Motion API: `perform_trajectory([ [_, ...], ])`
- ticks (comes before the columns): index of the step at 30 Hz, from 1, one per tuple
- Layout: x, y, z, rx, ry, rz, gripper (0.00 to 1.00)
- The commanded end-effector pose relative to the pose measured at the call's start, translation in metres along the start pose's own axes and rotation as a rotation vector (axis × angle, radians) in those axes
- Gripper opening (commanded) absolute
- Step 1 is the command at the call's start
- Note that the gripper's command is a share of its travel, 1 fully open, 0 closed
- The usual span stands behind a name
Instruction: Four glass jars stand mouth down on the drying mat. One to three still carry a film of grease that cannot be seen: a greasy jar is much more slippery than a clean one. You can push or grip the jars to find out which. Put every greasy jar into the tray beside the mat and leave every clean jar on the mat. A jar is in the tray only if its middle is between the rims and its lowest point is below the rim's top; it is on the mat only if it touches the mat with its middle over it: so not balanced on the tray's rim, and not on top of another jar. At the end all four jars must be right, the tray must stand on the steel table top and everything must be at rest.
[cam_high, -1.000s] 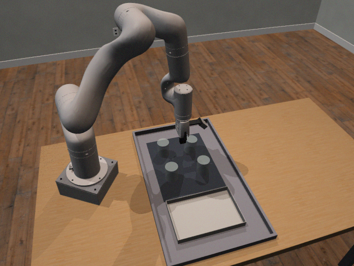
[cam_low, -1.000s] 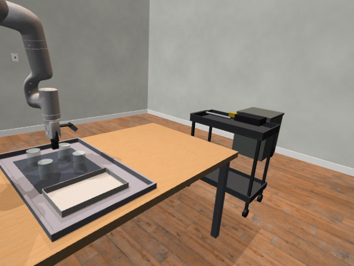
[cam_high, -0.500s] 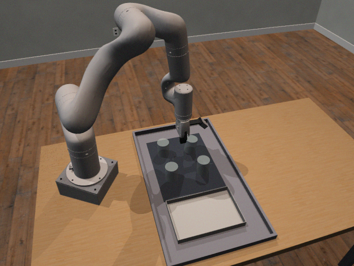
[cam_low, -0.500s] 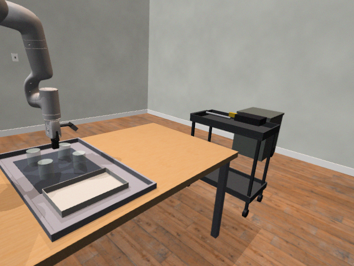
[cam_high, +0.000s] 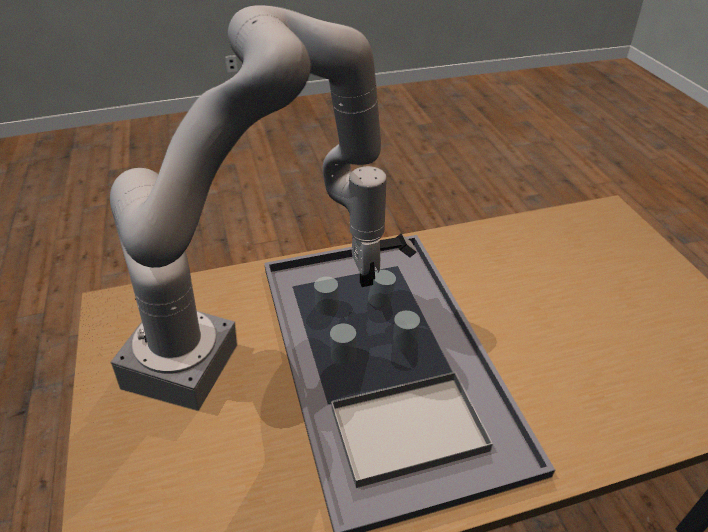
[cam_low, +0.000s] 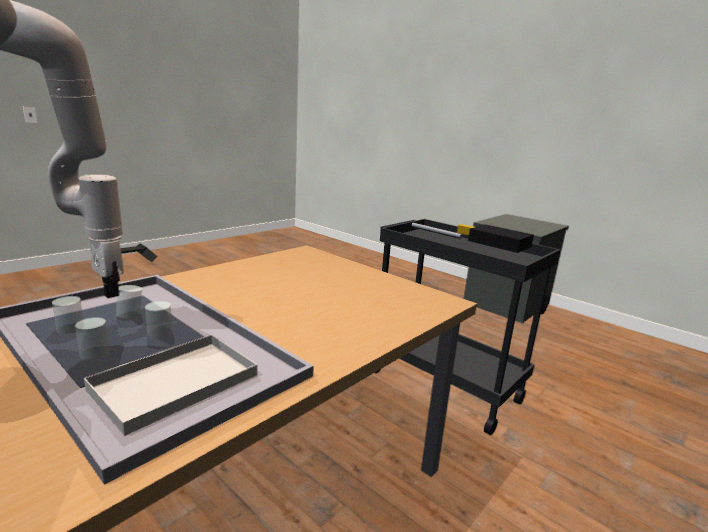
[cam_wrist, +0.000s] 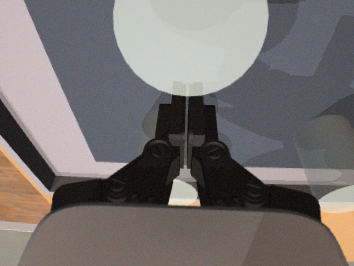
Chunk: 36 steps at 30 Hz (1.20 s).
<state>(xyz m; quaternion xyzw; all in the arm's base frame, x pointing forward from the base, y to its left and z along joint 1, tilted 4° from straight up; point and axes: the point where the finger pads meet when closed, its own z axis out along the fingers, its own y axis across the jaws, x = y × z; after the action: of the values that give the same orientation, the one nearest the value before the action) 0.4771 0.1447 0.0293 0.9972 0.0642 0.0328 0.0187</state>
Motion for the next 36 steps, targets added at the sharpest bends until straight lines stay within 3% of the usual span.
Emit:
perform_trajectory([
  [1,-0.004,0.000,0.001,0.000,0.002,0.000,0.00],
  [12,-0.025,0.000,0.007,0.000,0.002,0.000,0.00],
  [36,-0.025,0.000,0.007,0.000,0.002,0.000,0.00],
])
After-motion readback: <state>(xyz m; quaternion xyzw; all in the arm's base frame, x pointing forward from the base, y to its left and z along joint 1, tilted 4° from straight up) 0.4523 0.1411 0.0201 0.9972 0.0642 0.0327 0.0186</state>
